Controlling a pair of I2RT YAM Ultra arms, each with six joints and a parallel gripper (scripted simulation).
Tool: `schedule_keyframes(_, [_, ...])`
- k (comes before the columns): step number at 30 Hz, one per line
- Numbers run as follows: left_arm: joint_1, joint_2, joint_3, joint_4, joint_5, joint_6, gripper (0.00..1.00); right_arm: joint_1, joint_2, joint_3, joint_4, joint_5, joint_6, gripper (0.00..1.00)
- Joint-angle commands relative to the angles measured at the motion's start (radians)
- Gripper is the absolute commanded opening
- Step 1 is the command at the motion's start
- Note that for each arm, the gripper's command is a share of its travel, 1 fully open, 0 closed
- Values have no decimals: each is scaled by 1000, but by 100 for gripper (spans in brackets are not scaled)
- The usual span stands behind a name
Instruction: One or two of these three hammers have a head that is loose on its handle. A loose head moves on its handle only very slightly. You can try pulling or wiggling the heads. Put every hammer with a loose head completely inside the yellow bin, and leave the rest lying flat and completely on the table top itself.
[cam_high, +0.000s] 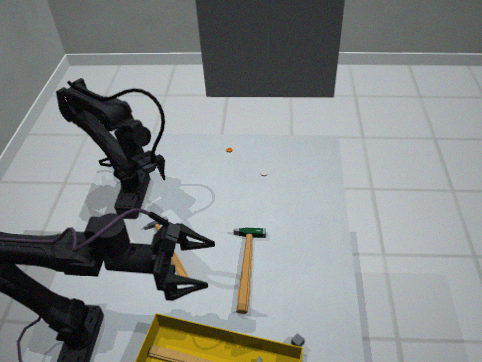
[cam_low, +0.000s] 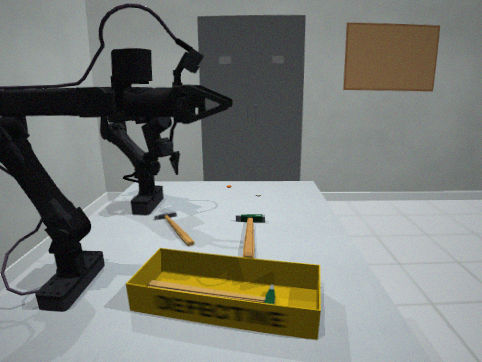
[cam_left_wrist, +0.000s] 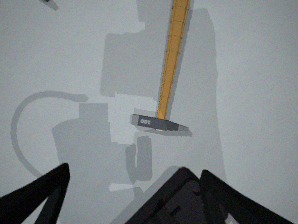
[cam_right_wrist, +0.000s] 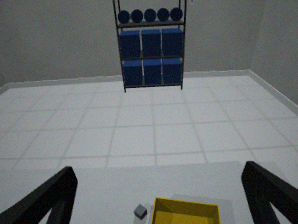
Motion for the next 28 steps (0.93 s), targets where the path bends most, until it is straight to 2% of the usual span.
schedule_keyframes(1, [-68, -57, 38, -91, -35, -70, 100, 10, -20, 25, 20, 10, 2, 100])
schedule_keyframes(9, [-204, -82, 51, -101, -63, -135, 100, 11, -21, 25, 20, 8, 1, 100])
schedule_keyframes(28, [-234, -81, 51, -102, -80, -161, 100, 5, -10, 15, 20, 3, 0, 100])
